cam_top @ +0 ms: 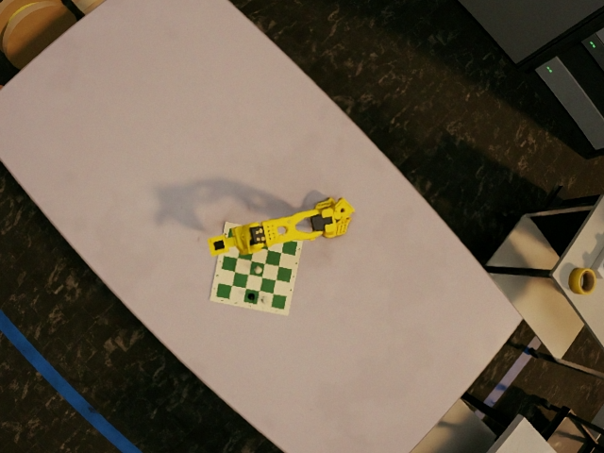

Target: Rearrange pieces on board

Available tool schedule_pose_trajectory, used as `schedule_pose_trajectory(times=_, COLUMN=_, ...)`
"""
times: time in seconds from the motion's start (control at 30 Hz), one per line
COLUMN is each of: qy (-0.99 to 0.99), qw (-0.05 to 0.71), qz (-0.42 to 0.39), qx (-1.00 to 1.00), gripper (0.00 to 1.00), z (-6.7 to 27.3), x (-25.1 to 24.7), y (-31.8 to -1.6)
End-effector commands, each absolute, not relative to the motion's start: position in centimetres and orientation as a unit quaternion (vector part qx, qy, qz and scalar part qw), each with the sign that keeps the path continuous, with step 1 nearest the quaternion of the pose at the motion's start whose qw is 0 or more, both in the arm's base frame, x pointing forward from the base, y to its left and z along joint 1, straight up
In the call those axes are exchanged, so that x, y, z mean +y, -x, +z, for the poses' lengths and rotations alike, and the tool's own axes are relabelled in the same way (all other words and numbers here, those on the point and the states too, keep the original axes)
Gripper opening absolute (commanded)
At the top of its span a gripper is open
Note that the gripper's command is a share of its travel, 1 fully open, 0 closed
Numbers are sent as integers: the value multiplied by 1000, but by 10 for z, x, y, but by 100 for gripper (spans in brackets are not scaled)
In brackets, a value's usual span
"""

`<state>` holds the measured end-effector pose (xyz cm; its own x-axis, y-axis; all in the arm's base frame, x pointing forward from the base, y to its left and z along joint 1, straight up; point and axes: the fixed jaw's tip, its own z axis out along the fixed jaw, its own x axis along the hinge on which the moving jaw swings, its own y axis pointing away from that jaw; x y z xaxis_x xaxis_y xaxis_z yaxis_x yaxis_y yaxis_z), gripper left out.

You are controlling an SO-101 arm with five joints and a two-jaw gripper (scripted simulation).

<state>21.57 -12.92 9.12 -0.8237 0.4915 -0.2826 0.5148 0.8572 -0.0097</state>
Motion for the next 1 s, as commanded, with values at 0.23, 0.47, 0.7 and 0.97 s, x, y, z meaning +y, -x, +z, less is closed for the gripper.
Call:
schedule_pose_trajectory(times=0.23, qy=-232, qw=154, qz=-42, qx=959, gripper=2, z=92, x=-116, y=-228)
schedule_pose_trajectory(times=0.47, qy=-118, qw=203, qz=-27, qx=972, gripper=6, z=83, x=-59, y=-259)
schedule_pose_trajectory(times=0.7, qy=19, qw=259, qz=6, qx=966, gripper=12, z=74, x=19, y=-273)
schedule_pose_trajectory(times=0.97, qy=55, qw=272, qz=17, qx=960, gripper=13, z=72, x=41, y=-272)
